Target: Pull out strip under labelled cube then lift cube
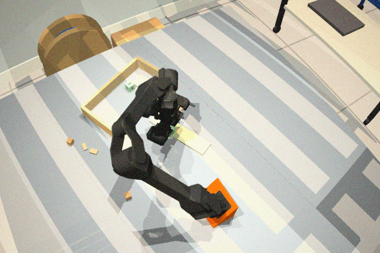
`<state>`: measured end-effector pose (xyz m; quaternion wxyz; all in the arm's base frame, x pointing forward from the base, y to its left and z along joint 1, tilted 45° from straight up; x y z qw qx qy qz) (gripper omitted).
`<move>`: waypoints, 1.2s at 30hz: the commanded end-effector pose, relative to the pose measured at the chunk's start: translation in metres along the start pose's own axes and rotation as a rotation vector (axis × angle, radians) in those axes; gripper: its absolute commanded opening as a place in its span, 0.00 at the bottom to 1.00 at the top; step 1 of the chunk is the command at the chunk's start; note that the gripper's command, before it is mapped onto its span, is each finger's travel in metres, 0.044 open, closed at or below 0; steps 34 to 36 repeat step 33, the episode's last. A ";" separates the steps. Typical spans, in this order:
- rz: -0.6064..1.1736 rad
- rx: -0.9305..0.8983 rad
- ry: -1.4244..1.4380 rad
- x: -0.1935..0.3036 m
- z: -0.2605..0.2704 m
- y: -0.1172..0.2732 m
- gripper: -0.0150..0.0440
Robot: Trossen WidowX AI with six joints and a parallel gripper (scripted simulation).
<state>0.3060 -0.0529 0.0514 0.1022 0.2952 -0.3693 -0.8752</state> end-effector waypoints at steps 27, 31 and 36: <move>0.006 0.002 0.006 0.004 0.003 0.035 0.25; 0.006 0.002 0.006 0.004 0.003 0.035 0.25; 0.006 0.002 0.006 0.004 0.003 0.035 0.25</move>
Point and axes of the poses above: the point midway between the two fingers, 35 mm back from their tips, its own y axis back along the fingers, its own z axis across the jaws, x = y × z, the point moved 3 cm from there along y, back along the fingers, and after that the axes turned 5 degrees about y, right-handed, at the moved point
